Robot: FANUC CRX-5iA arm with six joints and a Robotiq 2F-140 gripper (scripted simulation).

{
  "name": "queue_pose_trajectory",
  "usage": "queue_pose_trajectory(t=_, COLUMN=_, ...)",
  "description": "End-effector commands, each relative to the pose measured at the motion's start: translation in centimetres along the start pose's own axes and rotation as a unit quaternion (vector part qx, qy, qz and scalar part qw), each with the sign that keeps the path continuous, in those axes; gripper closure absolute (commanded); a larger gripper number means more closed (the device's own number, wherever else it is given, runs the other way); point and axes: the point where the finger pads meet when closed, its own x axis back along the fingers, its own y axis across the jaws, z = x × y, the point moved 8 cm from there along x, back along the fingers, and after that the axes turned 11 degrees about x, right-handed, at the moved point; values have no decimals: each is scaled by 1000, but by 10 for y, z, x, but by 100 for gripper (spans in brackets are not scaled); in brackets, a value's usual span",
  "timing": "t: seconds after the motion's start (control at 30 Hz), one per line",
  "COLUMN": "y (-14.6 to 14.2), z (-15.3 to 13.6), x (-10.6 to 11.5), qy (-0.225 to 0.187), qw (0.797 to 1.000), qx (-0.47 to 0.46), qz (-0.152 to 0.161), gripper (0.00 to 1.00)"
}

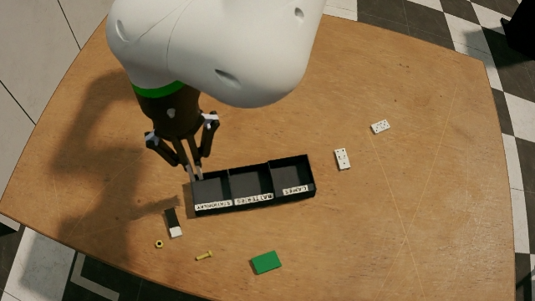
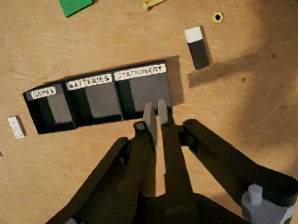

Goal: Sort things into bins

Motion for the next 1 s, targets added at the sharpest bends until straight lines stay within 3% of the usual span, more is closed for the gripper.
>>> queue_pose_trajectory(t=0.0, y=-7, z=11, x=-22, qy=5, qw=997, qx=78, qz=-3, gripper=85)
queue_pose_trajectory(t=0.23, y=-7, z=11, x=-22, qy=5, qw=997, qx=82, qz=-3, gripper=85)
queue_pose_trajectory(t=0.97, y=-7, z=12, x=-74, qy=5, qw=997, qx=82, qz=-3, gripper=85)
